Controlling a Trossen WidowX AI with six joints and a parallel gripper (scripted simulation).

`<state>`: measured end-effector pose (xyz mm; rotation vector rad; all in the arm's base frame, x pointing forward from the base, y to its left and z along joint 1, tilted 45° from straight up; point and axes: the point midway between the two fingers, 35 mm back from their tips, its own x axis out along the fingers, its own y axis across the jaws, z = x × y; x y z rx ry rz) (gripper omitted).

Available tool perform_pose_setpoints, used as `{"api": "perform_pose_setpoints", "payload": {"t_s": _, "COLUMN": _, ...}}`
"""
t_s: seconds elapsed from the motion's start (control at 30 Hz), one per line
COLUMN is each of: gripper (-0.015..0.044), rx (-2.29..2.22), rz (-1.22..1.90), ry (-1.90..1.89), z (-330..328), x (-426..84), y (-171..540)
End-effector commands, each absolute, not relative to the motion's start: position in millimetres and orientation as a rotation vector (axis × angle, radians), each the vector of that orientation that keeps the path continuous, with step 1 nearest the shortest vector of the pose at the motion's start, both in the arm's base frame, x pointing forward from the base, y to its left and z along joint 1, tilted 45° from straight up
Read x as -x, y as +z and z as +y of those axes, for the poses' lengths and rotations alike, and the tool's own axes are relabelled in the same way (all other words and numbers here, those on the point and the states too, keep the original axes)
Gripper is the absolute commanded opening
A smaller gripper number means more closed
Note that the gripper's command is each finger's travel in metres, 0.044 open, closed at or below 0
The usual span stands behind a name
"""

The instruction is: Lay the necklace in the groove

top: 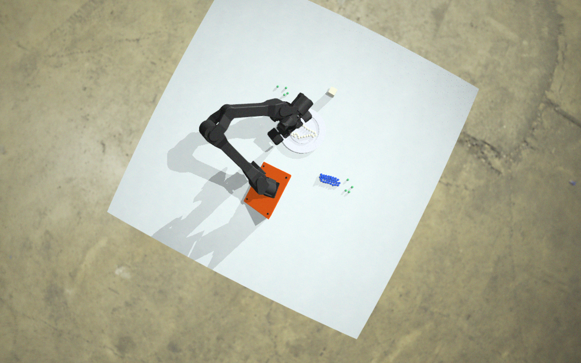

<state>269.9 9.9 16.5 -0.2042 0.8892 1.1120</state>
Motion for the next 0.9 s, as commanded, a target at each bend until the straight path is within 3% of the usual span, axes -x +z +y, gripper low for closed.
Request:
{"api": "perform_pose_setpoints", "payload": {"t_s": 0.0, "gripper": 0.012, "rx": 0.196, "rz": 0.889, "ry": 1.115, "z": 16.2, "x": -269.7, "y": 11.1}}
{"api": "perform_pose_setpoints", "payload": {"t_s": 0.37, "gripper": 0.012, "rx": 0.195, "rz": 0.889, "ry": 1.118, "z": 24.9, "x": -270.2, "y": 3.0}}
{"api": "perform_pose_setpoints", "payload": {"t_s": 0.53, "gripper": 0.0, "rx": 0.202, "rz": 0.891, "ry": 1.117, "z": 22.5, "x": -270.6, "y": 4.7}}
{"api": "perform_pose_setpoints", "payload": {"t_s": 0.87, "gripper": 0.0, "rx": 0.202, "rz": 0.891, "ry": 1.117, "z": 22.5, "x": -270.6, "y": 4.7}}
